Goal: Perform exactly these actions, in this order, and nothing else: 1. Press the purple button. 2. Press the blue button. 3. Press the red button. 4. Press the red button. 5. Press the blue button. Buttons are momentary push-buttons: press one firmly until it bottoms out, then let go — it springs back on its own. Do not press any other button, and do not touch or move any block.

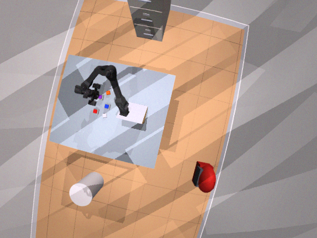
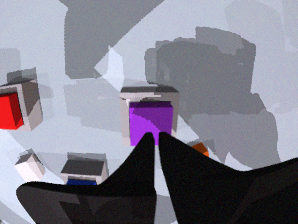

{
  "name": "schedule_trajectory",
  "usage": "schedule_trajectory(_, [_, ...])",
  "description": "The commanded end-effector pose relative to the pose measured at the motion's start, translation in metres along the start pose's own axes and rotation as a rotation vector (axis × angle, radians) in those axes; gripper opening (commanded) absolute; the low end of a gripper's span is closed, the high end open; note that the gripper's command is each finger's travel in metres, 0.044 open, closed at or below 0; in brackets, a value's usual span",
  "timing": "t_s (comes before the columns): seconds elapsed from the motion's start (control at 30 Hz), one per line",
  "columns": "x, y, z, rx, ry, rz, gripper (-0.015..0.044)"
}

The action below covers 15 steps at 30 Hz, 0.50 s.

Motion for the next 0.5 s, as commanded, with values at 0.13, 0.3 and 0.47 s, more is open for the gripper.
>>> schedule_trajectory(0.13, [-0.014,0.001,0.001,0.008,0.004,0.005,0.0020])
schedule_trajectory(0.3, [-0.022,0.001,0.001,0.008,0.004,0.006,0.0020])
schedule_trajectory(0.47, [-0.029,0.001,0.002,0.008,0.004,0.007,0.0020])
Point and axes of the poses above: the point midway between the two fingers, 35 mm back from their tips, its own x axis back along the fingers, its own y axis across the jaws, z = x × y, the point moved 9 cm from there along x, back along the fingers, and after that the axes turned 8 degrees about -x, right-handed, at the moved point
